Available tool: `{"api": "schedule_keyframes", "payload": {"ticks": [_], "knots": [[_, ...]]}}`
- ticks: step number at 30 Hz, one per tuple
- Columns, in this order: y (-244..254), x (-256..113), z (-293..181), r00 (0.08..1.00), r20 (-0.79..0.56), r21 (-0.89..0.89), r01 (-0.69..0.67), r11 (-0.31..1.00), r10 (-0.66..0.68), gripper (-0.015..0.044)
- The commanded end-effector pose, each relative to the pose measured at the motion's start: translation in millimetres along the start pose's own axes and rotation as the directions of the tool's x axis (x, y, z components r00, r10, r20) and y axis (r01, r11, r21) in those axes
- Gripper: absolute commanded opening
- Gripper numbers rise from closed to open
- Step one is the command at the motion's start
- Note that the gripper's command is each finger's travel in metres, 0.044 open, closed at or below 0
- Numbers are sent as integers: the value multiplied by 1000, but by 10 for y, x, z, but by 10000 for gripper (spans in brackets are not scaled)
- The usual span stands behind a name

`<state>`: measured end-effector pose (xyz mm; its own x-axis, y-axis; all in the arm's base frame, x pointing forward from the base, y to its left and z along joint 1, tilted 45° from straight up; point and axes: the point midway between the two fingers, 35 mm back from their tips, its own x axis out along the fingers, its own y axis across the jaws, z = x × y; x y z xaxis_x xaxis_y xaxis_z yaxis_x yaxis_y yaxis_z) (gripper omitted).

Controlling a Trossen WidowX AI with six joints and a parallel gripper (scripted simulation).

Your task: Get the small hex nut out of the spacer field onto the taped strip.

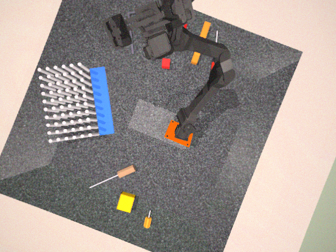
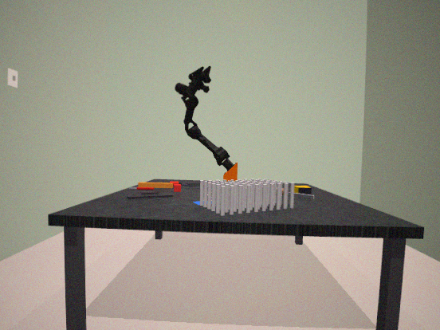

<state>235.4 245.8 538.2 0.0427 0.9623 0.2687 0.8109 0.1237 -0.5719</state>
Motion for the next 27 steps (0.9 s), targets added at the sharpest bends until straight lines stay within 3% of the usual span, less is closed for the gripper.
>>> {"api": "schedule_keyframes", "payload": {"ticks": [1, 7, 14, 21, 27], "knots": [[14, -2, -2, 1000, -2, 5, -3, 1000, 3, 426], [649, -156, -81, 983, -108, 253, -120, 960, 151, 440], [1758, -681, -105, 860, -274, 647, -166, 744, 430, 440], [2708, -1483, 69, 623, -382, 879, 17, 476, 682, 440], [3312, -2321, 396, 352, -407, 903, 291, 315, 843, 440]]}}
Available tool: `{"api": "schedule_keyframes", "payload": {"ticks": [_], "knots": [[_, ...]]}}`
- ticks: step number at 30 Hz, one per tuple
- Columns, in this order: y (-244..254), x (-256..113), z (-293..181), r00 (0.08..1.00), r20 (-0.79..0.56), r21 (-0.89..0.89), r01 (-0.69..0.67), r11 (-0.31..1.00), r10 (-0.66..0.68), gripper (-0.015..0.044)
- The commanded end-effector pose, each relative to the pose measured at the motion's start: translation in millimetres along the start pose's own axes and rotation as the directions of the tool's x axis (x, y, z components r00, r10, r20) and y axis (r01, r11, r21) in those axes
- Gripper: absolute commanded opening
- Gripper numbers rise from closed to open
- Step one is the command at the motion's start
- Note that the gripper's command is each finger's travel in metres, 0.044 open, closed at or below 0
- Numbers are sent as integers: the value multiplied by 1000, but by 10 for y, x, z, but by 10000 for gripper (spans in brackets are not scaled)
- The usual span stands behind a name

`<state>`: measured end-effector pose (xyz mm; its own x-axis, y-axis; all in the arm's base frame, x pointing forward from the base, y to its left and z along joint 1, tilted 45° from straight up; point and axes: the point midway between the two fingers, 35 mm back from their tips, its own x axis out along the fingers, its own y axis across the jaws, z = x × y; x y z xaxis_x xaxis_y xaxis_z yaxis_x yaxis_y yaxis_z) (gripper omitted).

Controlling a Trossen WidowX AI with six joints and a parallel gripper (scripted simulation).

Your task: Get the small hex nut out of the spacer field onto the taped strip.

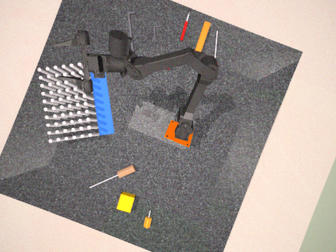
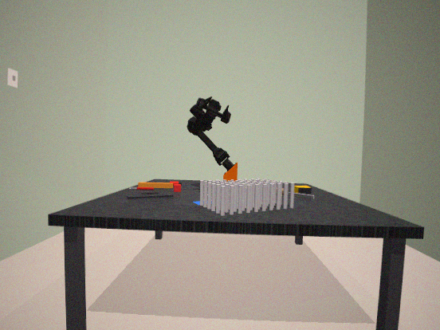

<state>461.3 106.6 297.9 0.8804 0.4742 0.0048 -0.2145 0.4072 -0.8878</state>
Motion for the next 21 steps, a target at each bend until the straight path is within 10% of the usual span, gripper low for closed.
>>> {"api": "schedule_keyframes", "payload": {"ticks": [1, 13, 21], "knots": [[291, -117, -657, 977, -212, 210, 40, 977, 5, 440], [1222, -1151, -2249, 656, -752, 503, 500, 705, 72, 440], [1338, -1337, -2387, 594, -800, 491, 570, 659, 83, 440]]}}
